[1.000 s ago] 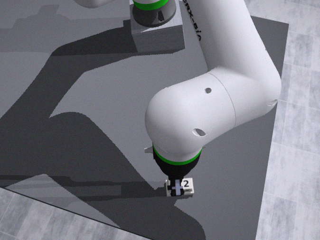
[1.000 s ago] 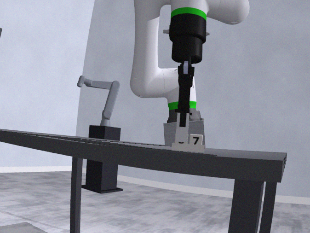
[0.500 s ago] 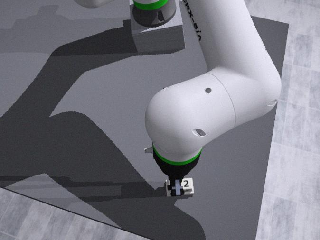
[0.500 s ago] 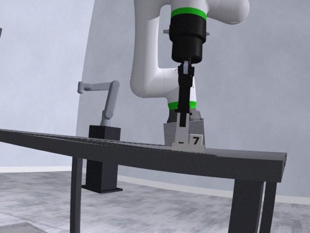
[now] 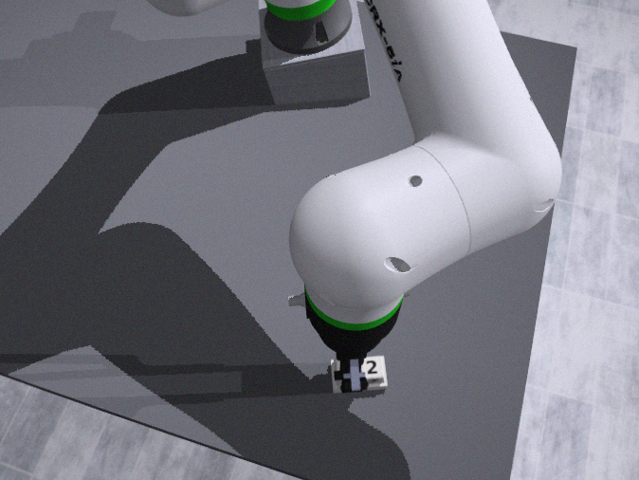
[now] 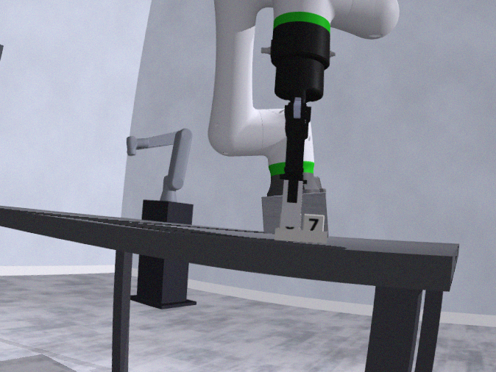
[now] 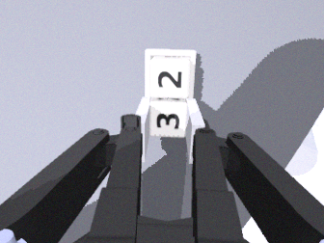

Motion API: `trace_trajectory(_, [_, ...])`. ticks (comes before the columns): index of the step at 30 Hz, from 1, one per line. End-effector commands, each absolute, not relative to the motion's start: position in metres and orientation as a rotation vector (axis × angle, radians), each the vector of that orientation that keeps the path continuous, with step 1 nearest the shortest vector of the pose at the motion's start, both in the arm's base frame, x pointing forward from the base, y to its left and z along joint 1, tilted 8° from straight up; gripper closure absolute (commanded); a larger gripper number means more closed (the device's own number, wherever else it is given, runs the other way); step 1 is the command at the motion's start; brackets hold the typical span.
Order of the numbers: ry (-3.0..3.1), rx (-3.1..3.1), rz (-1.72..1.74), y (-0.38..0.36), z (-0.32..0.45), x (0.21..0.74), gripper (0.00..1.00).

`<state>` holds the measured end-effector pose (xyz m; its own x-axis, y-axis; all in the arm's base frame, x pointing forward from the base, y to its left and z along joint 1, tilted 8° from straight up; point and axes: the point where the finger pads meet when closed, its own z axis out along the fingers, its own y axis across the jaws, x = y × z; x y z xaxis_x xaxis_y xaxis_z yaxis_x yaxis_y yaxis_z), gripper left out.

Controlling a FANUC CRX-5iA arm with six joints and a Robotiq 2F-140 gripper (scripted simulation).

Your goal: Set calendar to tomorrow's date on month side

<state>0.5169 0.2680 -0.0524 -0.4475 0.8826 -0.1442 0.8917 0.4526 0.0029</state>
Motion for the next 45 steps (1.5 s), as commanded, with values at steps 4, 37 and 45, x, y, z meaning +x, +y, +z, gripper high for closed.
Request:
trace_trajectory(4, [2.569, 1.577, -0.110, 0.2682, -0.0522, 0.5171, 0.76])
trace_trajectory(37, [2.569, 1.577, -0.110, 0.2682, -0.0522, 0.5171, 0.65])
trace_trajectory(45, [2.569, 1.577, -0.110, 0.2682, -0.0520, 0.5171, 0.65])
